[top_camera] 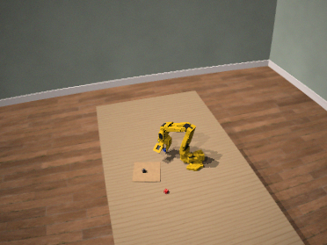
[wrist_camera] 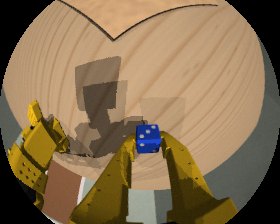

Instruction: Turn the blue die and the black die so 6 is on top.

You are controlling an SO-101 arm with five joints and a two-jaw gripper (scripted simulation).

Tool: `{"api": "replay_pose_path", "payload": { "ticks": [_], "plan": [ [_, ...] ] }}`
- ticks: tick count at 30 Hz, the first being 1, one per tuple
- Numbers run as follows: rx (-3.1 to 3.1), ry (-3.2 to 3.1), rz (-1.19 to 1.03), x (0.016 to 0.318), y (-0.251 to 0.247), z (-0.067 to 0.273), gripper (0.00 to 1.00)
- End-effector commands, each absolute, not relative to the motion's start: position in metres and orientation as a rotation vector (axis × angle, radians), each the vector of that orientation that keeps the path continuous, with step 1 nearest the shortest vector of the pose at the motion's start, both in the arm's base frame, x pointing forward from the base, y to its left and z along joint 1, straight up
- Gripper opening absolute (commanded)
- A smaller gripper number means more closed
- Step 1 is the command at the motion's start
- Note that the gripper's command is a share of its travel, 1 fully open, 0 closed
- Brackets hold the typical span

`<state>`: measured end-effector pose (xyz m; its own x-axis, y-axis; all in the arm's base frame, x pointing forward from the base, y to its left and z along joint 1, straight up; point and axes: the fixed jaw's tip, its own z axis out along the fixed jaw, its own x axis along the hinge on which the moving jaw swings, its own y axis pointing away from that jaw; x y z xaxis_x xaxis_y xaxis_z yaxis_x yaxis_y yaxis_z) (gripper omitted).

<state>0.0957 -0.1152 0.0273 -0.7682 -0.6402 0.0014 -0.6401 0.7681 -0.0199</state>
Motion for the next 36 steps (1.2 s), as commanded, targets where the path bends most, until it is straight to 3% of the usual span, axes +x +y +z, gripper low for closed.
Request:
{"api": "replay_pose_path", "payload": {
  "ticks": [1,36],
  "plan": [
    [-1.046,2.947,-0.061,0.097,-0.118,0.028,0.00],
    [-1.046,2.947,-0.061,0.097,-0.118,0.016,0.00]
  ]
}}
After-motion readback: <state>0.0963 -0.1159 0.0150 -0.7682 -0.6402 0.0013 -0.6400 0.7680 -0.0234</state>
